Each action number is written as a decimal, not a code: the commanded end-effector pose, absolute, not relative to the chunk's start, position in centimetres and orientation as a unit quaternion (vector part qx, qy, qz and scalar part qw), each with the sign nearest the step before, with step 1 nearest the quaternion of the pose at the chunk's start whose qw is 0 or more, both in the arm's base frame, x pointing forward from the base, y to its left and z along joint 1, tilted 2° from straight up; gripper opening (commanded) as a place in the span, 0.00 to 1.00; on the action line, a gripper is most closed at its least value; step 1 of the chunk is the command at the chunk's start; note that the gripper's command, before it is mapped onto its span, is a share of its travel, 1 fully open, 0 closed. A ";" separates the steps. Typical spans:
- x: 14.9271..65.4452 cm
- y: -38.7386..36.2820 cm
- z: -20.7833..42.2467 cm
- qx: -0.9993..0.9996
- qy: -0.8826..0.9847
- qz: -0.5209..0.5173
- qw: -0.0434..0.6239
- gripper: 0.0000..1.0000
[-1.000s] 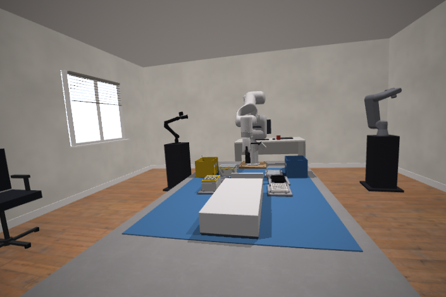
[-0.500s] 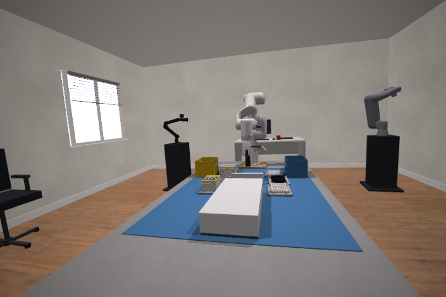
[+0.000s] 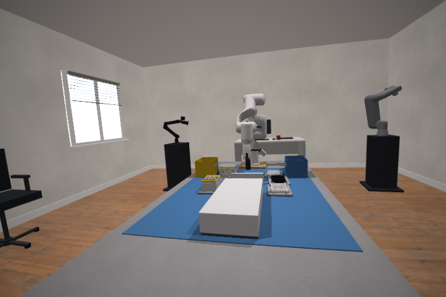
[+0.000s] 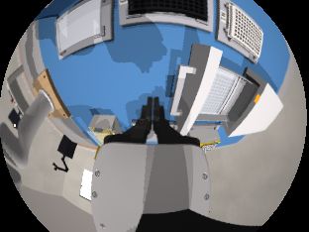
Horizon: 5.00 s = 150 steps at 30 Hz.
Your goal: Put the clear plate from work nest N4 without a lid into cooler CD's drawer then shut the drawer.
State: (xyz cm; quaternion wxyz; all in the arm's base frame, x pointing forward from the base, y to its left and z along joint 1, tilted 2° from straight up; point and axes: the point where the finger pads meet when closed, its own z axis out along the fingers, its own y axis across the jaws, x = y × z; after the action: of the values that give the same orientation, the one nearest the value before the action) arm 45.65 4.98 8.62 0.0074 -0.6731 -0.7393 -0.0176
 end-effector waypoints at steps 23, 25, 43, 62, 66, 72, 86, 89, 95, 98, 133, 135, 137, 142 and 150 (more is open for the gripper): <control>45.9 5.1 4.9 -0.673 -0.739 -0.019 0.006 0.00; 45.9 5.1 4.9 -0.673 -0.739 -0.019 0.006 0.00; 45.9 5.2 4.0 -0.673 -0.739 -0.019 0.006 0.00; 45.9 5.2 4.0 -0.673 -0.739 -0.019 0.006 0.00; 45.9 5.2 4.0 -0.673 -0.739 -0.019 0.006 0.00; 45.9 5.2 4.0 -0.673 -0.739 -0.019 0.006 0.00; 47.7 5.4 4.1 -0.673 -0.739 -0.019 0.006 0.00; 47.8 5.4 4.1 -0.673 -0.739 -0.019 0.006 0.00; 48.5 5.4 4.1 -0.673 -0.739 -0.019 0.006 0.00; 49.0 5.5 4.1 -0.673 -0.739 -0.019 0.006 0.00; 53.7 5.9 4.2 -0.673 -0.739 -0.020 0.006 0.00; 54.1 5.9 4.2 -0.673 -0.739 -0.020 0.006 0.00; 54.4 6.0 4.2 -0.673 -0.739 -0.020 0.006 0.00; 55.0 6.0 4.2 -0.673 -0.739 -0.020 0.006 0.00; 56.0 6.1 4.3 -0.673 -0.739 -0.020 0.006 0.00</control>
State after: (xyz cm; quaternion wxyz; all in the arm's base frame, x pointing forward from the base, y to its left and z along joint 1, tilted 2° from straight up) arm 55.35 6.07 4.02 0.0076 -0.6731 -0.7393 -0.0175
